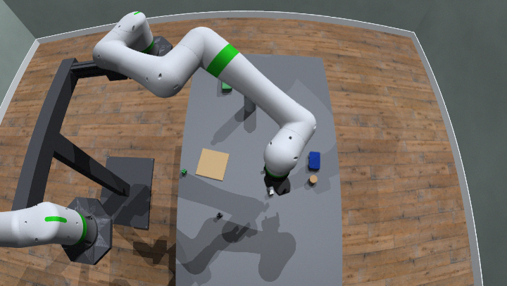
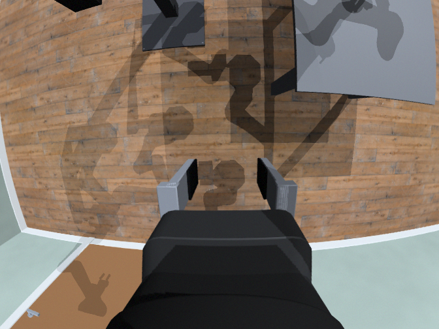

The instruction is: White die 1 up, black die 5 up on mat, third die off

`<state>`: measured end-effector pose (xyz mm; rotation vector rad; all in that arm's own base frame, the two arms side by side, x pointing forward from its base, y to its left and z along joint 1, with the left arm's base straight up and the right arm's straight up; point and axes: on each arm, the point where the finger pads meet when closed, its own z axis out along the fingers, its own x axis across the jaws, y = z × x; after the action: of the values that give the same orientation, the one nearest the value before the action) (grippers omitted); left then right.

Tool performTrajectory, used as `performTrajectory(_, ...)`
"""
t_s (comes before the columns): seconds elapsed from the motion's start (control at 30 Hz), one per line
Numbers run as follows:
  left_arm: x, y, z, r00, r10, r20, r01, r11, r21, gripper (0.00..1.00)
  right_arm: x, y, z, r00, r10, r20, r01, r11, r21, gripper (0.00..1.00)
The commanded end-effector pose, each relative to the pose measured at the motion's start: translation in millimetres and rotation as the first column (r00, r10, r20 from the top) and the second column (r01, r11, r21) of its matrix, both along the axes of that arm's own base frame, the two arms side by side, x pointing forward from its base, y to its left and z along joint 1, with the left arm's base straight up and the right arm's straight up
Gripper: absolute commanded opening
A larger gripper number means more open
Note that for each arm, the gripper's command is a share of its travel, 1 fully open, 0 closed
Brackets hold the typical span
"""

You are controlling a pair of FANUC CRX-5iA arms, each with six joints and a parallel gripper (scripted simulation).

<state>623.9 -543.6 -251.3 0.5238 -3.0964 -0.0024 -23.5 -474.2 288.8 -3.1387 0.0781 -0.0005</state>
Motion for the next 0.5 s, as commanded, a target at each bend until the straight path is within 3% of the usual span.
performTrajectory(0.0, 0.9, -0.8, 1.6, 1.0, 0.0, 0.002, 0.0, 1.0, -0.001, 1.0, -0.2, -0.2, 0.9, 1.0, 0.0, 0.0, 0.0, 1.0, -0.002, 1.0)
performTrajectory(0.2, 0.5, 0.2, -1.7, 1.0, -0.004, 0.002, 0.004, 1.0, -0.001, 1.0, -0.2, -0.2, 0.9, 1.0, 0.0, 0.0, 0.0, 1.0, -0.002, 1.0)
performTrajectory(0.37, -4.6, 11.5, -38.5, 0.999, -0.05, 0.001, 0.05, 0.999, -0.001, 1.0, -0.2, -0.2, 0.9, 1.0, 0.0, 0.0, 0.0, 1.0, -0.002, 1.0)
performTrajectory(0.43, -5.2, 12.6, -41.8, 0.999, -0.054, 0.001, 0.054, 0.999, -0.001, 1.0, -0.2, -0.2, 0.9, 1.0, 0.0, 0.0, 0.0, 1.0, -0.002, 1.0)
performTrajectory(0.47, -5.2, 12.6, -41.8, 0.999, -0.054, 0.001, 0.054, 0.999, -0.001, 0.7, -0.2, -0.2, 0.9, 1.0, 0.0, 0.0, 0.0, 1.0, -0.002, 1.0)
